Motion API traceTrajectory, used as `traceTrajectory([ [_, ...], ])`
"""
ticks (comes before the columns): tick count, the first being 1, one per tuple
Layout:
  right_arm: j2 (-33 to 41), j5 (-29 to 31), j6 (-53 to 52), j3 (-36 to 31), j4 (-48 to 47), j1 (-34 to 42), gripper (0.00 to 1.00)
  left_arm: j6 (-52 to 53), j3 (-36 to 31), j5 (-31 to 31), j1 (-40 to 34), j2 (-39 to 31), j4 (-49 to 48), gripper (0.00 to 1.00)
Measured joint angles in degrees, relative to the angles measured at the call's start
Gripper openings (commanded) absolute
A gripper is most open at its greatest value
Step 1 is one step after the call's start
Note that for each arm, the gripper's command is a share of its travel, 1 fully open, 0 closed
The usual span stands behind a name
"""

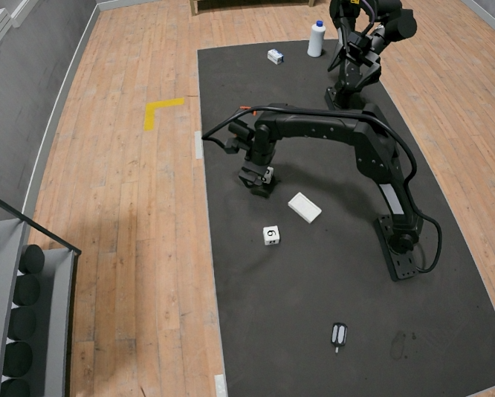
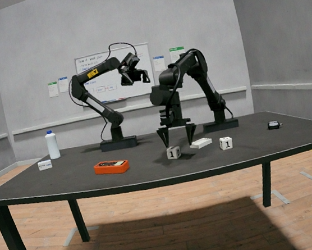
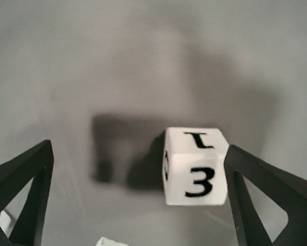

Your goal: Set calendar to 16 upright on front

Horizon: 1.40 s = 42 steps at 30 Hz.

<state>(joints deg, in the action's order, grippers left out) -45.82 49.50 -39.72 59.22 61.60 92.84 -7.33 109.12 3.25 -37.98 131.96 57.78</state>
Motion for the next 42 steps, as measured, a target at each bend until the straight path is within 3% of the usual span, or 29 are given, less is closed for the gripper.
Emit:
traceTrajectory([
  [11, -1.2, 4.8, -4.0, 0.0, 0.9, 3.2, 1.00, 21.1, 3.4, -17.0, 6.0, 1.8, 3.4, 1.00],
  [25, -1.3, 5.0, -4.2, 0.7, 1.0, 3.4, 1.00, 45.0, 10.3, -40.9, 15.8, 12.1, 13.4, 1.00],
  [34, -1.3, 5.0, -4.2, 0.7, 1.0, 3.4, 1.00, 54.1, 16.3, -47.9, 18.1, 16.0, 18.4, 1.00],
  [42, -1.3, 5.1, -4.3, 0.7, 1.0, 3.4, 1.00, 56.3, 19.9, -48.9, 18.7, 17.7, 20.9, 1.00],
])
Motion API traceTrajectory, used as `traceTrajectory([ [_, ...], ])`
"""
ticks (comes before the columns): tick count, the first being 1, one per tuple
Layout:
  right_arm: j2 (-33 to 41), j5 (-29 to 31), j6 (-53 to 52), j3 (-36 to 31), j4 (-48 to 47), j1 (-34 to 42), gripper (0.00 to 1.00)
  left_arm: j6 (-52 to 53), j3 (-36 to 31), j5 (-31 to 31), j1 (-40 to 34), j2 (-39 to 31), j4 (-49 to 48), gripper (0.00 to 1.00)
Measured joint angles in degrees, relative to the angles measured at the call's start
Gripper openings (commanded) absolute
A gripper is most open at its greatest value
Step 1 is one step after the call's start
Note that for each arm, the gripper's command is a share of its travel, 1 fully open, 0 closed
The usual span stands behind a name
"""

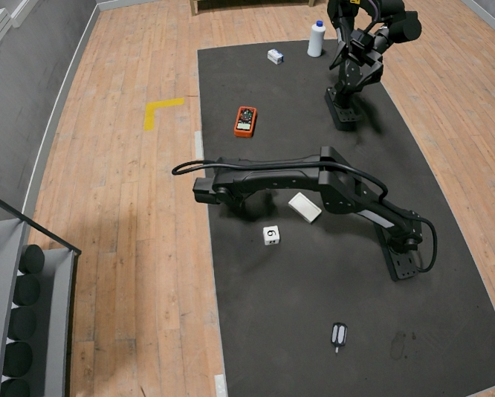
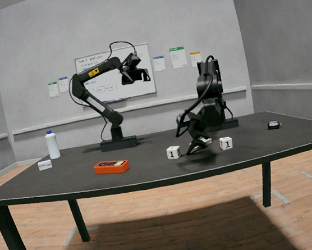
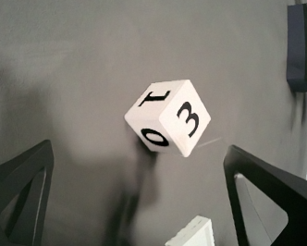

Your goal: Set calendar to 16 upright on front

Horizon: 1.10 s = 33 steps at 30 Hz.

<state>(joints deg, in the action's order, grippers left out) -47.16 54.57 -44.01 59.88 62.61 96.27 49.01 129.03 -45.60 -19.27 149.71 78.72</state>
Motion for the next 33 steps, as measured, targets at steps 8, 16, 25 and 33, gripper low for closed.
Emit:
traceTrajectory([
  [8, 0.0, 0.0, 0.0, 0.0, 0.0, 0.0, 1.00, 0.5, 0.3, -0.2, 0.0, 0.0, 1.0, 1.00],
  [16, 0.0, 0.0, 0.0, 0.0, 0.0, 0.0, 1.00, 0.7, 0.4, -0.2, 0.0, 0.0, 1.2, 0.77],
  [25, 0.0, -4.0, 2.6, -0.5, -5.8, -0.3, 1.00, -1.3, 0.4, 2.1, 0.0, 0.0, -2.2, 0.64],
  [33, 0.0, -17.4, 14.5, -14.8, -27.4, -6.4, 1.00, -8.2, -8.1, 10.6, 0.7, -5.1, -15.2, 0.64],
])
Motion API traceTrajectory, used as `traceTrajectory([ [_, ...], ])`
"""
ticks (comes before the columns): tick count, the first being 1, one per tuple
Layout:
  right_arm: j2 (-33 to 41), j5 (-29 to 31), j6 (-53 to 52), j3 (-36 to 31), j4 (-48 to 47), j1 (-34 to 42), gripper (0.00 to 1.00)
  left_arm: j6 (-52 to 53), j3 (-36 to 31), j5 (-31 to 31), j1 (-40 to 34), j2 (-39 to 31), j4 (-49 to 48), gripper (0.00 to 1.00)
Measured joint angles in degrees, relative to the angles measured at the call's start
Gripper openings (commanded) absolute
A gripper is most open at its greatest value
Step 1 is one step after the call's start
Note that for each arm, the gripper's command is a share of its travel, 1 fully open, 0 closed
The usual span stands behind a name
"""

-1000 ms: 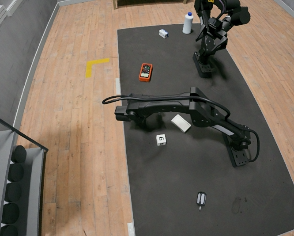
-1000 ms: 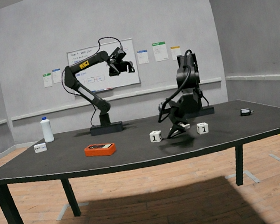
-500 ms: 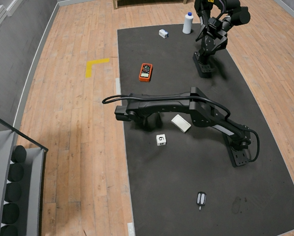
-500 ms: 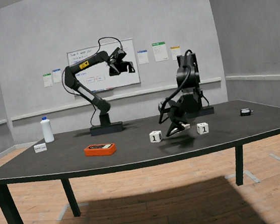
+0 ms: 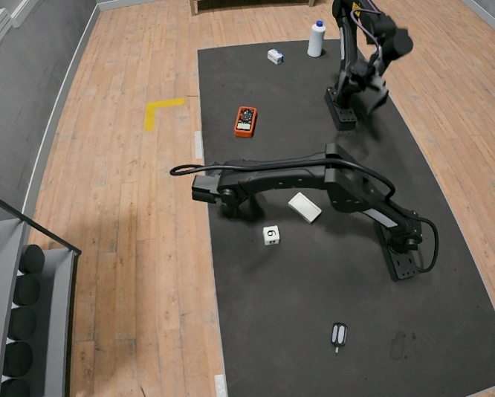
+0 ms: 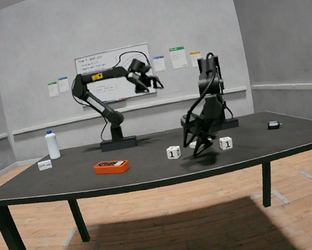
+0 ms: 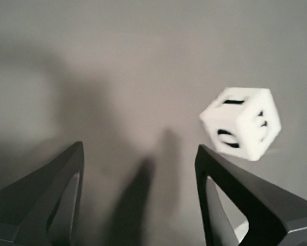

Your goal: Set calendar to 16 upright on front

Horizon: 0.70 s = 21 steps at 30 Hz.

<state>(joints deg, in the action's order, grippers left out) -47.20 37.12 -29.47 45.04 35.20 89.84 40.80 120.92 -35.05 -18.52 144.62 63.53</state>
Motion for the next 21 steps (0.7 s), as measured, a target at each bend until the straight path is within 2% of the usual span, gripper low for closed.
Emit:
traceTrajectory([
  [8, 1.4, -13.6, 12.5, -11.2, -17.3, -4.8, 1.00, -7.2, -12.5, 7.5, 0.5, -7.5, -14.6, 0.64],
  [16, 2.9, -27.5, 23.0, -23.2, -32.8, -18.1, 1.00, -15.3, -28.3, 15.6, 0.5, -15.3, -30.5, 0.64],
  [21, 3.5, -33.4, 27.1, -27.5, -38.6, -26.2, 1.00, -20.2, -36.2, 20.6, 0.0, -19.3, -39.2, 0.64],
])
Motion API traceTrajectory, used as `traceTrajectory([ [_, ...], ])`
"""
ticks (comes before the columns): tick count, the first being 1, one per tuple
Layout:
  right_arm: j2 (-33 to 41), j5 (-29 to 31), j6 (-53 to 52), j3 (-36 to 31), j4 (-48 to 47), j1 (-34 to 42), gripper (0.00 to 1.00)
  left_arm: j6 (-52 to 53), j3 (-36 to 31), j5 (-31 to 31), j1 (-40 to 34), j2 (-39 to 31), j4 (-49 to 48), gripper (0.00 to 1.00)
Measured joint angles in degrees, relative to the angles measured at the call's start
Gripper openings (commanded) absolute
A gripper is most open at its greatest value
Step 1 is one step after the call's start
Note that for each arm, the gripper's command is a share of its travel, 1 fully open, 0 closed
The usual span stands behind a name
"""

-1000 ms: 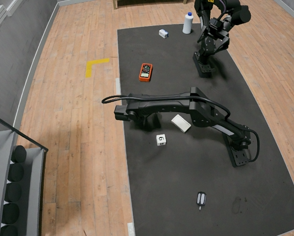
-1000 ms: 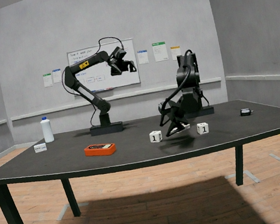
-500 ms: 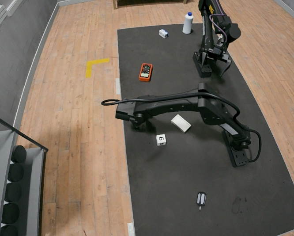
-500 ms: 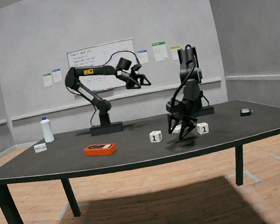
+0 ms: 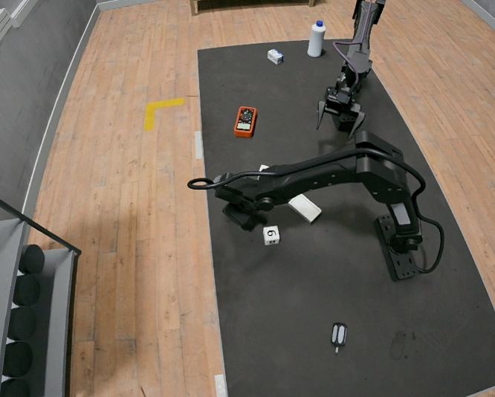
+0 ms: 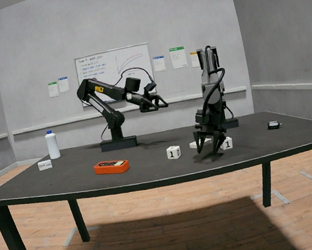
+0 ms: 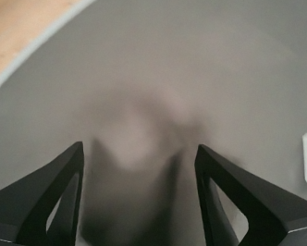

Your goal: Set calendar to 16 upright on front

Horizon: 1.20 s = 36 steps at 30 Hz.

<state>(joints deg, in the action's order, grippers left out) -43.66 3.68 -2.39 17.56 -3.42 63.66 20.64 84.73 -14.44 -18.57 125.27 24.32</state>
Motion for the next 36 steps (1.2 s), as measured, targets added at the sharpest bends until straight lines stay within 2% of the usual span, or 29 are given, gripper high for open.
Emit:
traceTrajectory([
  [5, 0.0, -5.1, 2.3, -2.0, -5.3, -5.3, 1.00, -5.0, -8.7, 5.4, -0.8, -4.2, -10.5, 0.64],
  [11, 0.0, -8.1, 3.1, -3.0, -8.0, -7.1, 1.00, -11.2, -19.9, 12.3, -1.7, -9.5, -22.2, 0.64],
  [20, 0.0, -9.4, 3.4, -3.0, -9.5, -7.4, 1.00, -18.9, -31.9, 21.1, -2.8, -14.7, -37.0, 0.64],
  [31, 0.0, -9.5, 3.4, -3.0, -9.7, -7.4, 1.00, -30.3, -51.9, 33.7, -4.2, -24.7, -56.6, 0.64],
  [36, 0.0, -9.5, 3.4, -3.0, -9.7, -7.4, 1.00, -34.1, -56.8, 37.4, -4.8, -26.3, -63.7, 0.64],
])
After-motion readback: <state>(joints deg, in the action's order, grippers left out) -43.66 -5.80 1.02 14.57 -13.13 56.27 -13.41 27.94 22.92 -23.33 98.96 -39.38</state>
